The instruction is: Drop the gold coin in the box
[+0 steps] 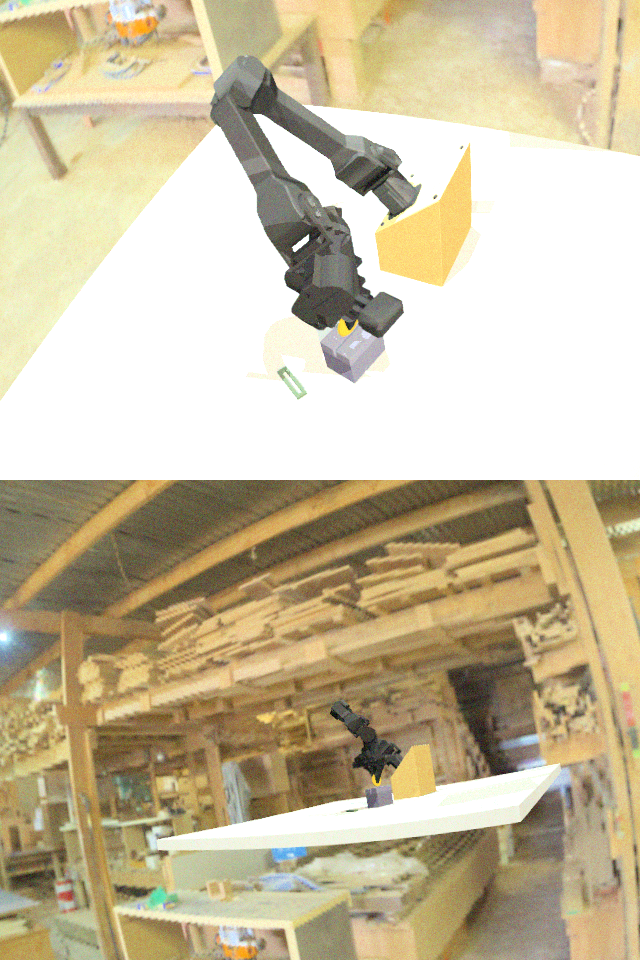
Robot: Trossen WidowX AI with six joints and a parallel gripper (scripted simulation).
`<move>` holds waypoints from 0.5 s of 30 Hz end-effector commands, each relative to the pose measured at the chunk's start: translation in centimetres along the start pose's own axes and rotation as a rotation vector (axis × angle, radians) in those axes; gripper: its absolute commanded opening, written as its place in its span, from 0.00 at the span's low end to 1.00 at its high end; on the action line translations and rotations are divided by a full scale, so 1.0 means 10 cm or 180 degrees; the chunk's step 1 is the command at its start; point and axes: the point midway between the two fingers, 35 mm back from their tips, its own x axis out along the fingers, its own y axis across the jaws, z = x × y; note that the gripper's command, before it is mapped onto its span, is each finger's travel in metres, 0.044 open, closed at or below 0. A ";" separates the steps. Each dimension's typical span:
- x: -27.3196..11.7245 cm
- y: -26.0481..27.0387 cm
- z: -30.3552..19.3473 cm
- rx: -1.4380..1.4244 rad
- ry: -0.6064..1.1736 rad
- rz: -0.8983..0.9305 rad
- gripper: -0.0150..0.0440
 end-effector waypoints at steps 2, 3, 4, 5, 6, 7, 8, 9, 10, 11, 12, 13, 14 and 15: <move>0.03 -0.01 -0.02 -0.0023 0.0005 -0.0018 0.25; 0.04 -0.01 -0.02 -0.0023 0.0005 -0.0018 0.25; 0.04 -0.01 -0.02 -0.0023 0.0005 -0.0018 0.25; 0.02 0.00 0.00 -0.0003 0.0000 0.0000 0.30; 0.02 0.00 0.00 -0.0003 0.0000 0.0000 0.34; 0.02 0.00 0.00 -0.0003 0.0000 0.0000 0.39; 0.02 0.00 0.00 -0.0003 0.0000 0.0000 0.43; 0.02 0.00 0.00 -0.0003 0.0000 0.0000 0.48; 0.02 0.00 0.00 -0.0003 0.0000 0.0000 0.52; 0.02 0.00 0.00 -0.0003 0.0000 0.0000 0.53; 0.02 0.00 0.00 -0.0003 0.0000 0.0000 0.53; 0.02 0.00 0.00 -0.0003 0.0000 0.0000 0.53; 0.02 0.00 0.00 -0.0003 0.0000 0.0000 0.53; 0.02 0.00 0.00 -0.0003 0.0000 0.0000 0.53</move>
